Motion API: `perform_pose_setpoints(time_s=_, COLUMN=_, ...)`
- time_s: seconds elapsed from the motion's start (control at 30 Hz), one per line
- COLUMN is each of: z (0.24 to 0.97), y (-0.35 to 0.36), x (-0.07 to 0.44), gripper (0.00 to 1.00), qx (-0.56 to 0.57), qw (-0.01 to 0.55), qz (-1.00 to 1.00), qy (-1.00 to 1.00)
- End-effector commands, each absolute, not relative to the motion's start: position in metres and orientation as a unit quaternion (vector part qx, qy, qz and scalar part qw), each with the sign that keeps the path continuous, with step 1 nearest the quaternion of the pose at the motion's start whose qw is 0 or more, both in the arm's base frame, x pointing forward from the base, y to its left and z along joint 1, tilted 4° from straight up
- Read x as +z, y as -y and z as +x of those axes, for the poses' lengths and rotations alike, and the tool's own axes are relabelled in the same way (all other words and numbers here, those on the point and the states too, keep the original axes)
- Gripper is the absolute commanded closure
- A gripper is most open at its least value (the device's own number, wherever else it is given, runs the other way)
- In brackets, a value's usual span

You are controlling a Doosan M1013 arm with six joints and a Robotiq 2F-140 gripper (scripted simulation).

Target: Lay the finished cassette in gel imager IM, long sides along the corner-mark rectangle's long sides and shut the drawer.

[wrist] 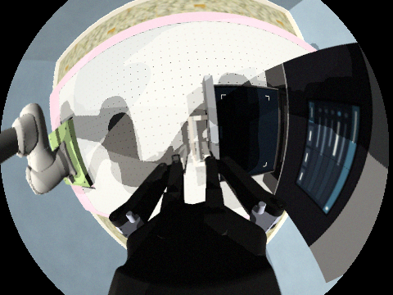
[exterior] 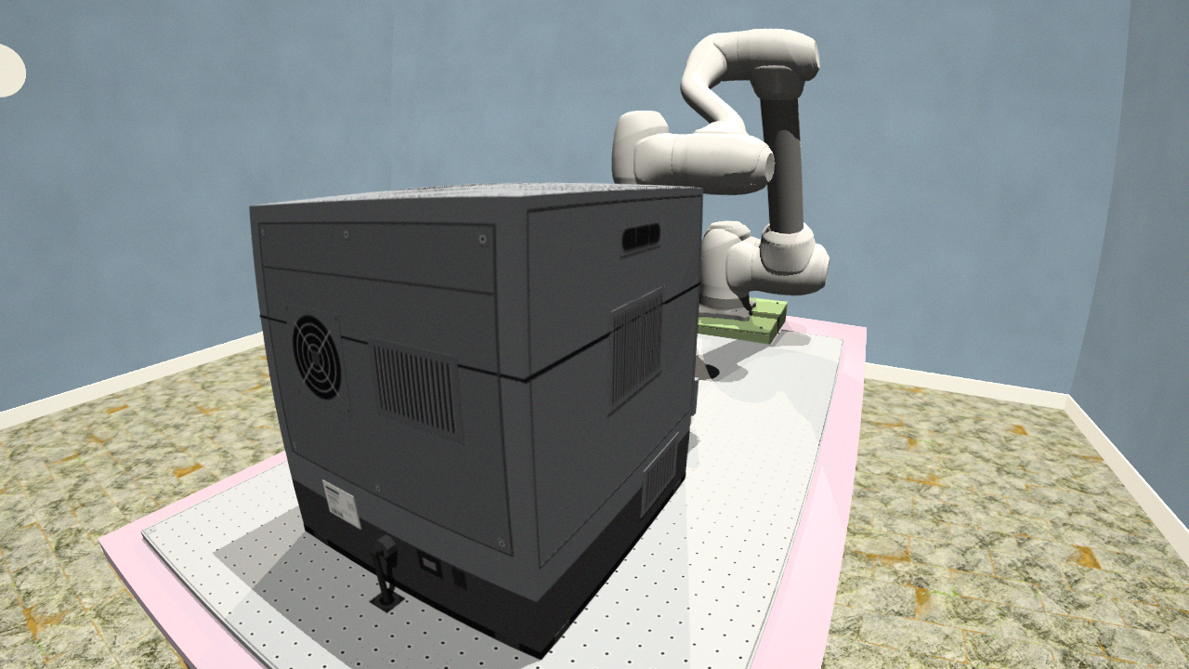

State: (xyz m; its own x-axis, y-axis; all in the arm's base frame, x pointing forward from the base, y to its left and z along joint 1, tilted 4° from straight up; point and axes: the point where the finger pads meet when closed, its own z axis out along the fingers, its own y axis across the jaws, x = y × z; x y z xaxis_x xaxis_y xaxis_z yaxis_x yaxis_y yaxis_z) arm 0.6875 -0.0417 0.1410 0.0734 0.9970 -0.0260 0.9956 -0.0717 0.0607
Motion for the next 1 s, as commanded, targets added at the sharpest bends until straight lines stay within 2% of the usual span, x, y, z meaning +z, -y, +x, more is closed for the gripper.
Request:
perform_pose_setpoints(time_s=0.0, z=0.687, y=0.042, x=0.144, gripper=0.73, qx=0.011, qw=0.031, qz=0.732, qy=-0.681)
perform_pose_setpoints(time_s=0.27, z=0.687, y=0.041, x=0.149, gripper=0.73, qx=0.011, qw=0.031, qz=0.732, qy=-0.681)
perform_pose_setpoints(time_s=0.3, z=0.683, y=0.041, x=0.151, gripper=0.00, qx=0.012, qw=0.031, qz=0.743, qy=-0.668)
perform_pose_setpoints(time_s=0.97, z=0.636, y=0.040, x=0.172, gripper=0.00, qx=0.020, qw=0.027, qz=0.893, qy=-0.449)
